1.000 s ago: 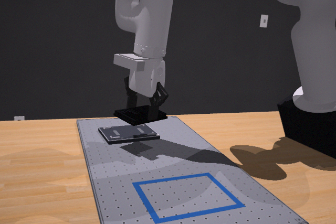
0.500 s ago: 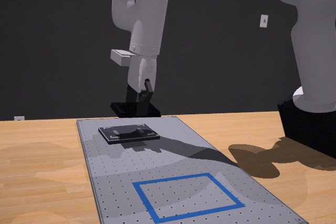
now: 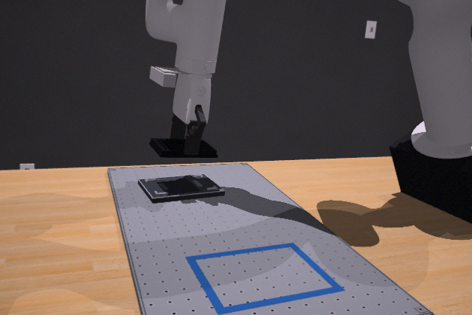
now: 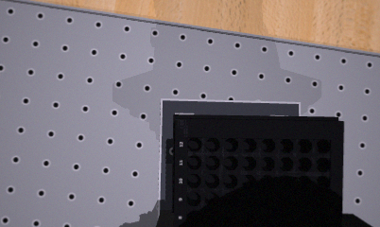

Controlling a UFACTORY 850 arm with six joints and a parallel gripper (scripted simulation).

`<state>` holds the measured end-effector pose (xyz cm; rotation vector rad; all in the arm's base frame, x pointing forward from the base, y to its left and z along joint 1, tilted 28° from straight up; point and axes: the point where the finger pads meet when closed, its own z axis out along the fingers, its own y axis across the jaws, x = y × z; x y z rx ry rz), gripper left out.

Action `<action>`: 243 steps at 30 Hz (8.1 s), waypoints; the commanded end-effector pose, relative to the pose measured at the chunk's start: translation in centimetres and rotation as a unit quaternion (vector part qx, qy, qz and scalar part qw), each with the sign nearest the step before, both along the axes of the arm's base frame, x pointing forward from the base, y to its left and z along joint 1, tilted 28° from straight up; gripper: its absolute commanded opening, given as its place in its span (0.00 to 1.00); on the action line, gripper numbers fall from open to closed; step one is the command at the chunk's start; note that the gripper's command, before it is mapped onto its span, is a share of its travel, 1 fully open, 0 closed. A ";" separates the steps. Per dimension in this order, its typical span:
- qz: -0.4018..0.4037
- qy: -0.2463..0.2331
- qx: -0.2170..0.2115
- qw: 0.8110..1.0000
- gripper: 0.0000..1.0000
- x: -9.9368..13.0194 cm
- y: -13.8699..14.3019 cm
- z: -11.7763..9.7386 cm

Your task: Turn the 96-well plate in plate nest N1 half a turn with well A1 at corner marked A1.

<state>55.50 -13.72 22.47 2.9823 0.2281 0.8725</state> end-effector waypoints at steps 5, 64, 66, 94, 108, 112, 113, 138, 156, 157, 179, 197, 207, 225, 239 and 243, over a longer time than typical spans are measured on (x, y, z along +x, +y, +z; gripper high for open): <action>0.014 0.040 0.027 0.999 0.00 0.3 -0.8 0.2; 0.014 0.040 0.027 0.999 0.00 1.4 -0.5 -2.0; 0.014 0.040 0.027 0.999 0.00 1.6 -0.5 -2.3; 0.014 0.040 0.027 0.999 0.00 3.4 -0.2 -5.8; 0.014 0.040 0.027 0.999 0.00 3.4 -0.2 -5.8; 0.014 0.040 0.027 0.999 0.00 3.4 -0.2 -5.8; 0.014 0.040 0.027 0.999 0.00 3.4 -0.2 -5.8; 0.014 0.040 0.027 0.999 0.00 3.6 -0.2 -6.1; 0.014 0.040 0.027 0.999 0.00 3.7 -0.1 -6.4; 0.014 0.040 0.027 0.999 0.00 3.7 -0.1 -6.4; 0.014 0.040 0.027 0.999 0.00 3.9 -0.1 -6.7; 0.014 0.040 0.027 0.999 1.00 4.0 -0.1 -6.9; 0.014 0.040 0.027 0.999 1.00 4.0 -0.1 -6.9; 0.014 0.040 0.027 0.999 1.00 4.0 -0.1 -6.9; 0.014 0.040 0.027 0.999 1.00 2.6 -0.3 -4.3; 0.014 0.040 0.027 0.999 1.00 2.1 -0.4 -3.4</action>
